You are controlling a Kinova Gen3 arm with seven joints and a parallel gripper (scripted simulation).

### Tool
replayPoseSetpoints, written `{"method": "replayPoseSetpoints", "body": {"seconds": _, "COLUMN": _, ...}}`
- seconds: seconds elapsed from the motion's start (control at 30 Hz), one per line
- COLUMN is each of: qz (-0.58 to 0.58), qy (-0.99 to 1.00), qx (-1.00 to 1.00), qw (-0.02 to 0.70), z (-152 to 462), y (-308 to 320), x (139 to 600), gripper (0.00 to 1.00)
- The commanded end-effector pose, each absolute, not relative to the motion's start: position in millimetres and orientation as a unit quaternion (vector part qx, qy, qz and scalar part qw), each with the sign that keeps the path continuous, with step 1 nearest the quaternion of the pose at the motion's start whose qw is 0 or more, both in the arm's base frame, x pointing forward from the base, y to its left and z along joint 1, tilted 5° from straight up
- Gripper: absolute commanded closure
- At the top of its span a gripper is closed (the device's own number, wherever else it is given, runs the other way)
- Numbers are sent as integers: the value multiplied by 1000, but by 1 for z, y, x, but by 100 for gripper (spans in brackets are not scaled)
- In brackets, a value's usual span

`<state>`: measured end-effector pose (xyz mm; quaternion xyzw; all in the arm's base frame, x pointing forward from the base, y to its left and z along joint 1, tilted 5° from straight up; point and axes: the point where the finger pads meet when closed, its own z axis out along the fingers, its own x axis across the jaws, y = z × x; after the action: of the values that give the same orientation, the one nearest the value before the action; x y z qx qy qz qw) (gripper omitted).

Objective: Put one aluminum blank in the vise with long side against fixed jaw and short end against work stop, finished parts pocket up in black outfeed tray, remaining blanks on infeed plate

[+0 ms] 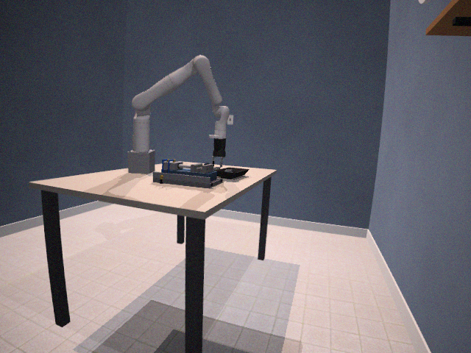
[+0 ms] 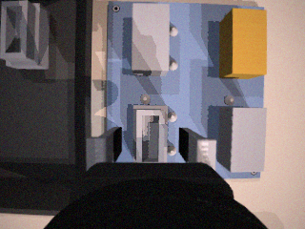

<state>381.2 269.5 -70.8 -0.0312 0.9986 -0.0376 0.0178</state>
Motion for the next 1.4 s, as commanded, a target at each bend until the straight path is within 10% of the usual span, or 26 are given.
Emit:
{"method": "replayPoseSetpoints", "body": {"seconds": 0.0, "qz": -37, "qy": 999, "qx": -31, "qw": 19, "z": -70, "y": 270, "x": 382, "gripper": 0}}
{"method": "replayPoseSetpoints", "body": {"seconds": 1.37, "qz": -37, "qy": 999, "qx": -31, "qw": 19, "z": -80, "y": 269, "x": 382, "gripper": 0}}
